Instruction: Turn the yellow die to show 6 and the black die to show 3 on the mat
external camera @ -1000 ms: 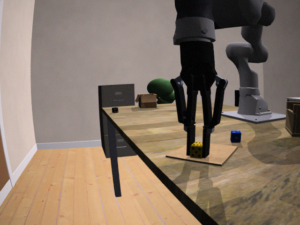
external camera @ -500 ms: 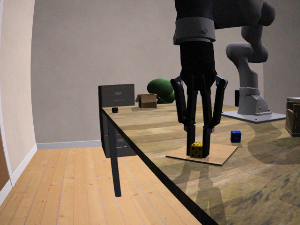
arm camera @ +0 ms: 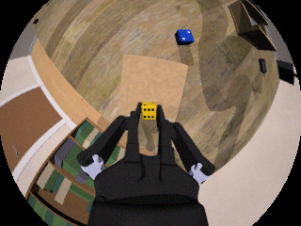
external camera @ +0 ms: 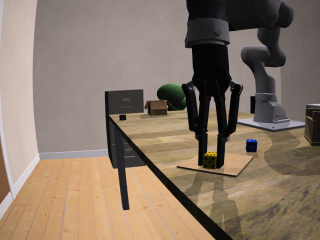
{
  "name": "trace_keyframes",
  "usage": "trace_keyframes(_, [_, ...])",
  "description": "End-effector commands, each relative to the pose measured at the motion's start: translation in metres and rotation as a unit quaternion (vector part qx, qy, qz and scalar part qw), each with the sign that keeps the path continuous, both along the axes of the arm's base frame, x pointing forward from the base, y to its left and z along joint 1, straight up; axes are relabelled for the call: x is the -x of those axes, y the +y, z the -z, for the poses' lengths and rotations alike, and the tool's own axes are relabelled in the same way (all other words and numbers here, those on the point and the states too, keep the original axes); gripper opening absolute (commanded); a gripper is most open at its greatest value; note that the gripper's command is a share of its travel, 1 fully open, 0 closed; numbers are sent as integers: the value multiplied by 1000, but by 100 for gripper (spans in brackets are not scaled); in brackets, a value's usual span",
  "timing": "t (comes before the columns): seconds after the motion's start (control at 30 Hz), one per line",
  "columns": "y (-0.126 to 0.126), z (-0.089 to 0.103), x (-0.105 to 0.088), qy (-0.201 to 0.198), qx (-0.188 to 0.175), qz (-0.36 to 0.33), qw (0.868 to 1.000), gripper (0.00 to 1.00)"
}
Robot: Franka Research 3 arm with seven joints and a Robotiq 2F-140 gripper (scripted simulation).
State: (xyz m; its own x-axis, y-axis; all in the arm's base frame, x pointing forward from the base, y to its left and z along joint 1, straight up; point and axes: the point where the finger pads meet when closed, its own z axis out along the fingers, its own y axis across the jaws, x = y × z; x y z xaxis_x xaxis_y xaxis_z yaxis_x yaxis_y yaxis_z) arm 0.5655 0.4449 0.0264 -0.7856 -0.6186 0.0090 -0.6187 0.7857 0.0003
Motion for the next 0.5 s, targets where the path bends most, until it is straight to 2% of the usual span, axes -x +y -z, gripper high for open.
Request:
trace_keyframes(0.0, [1, 0, -1, -1, -2, 0, 1000, 31])
trace_keyframes(0.17, [1, 0, -1, -1, -2, 0, 1000, 35])
trace_keyframes(0.47, [1, 0, -1, -1, -2, 0, 1000, 35])
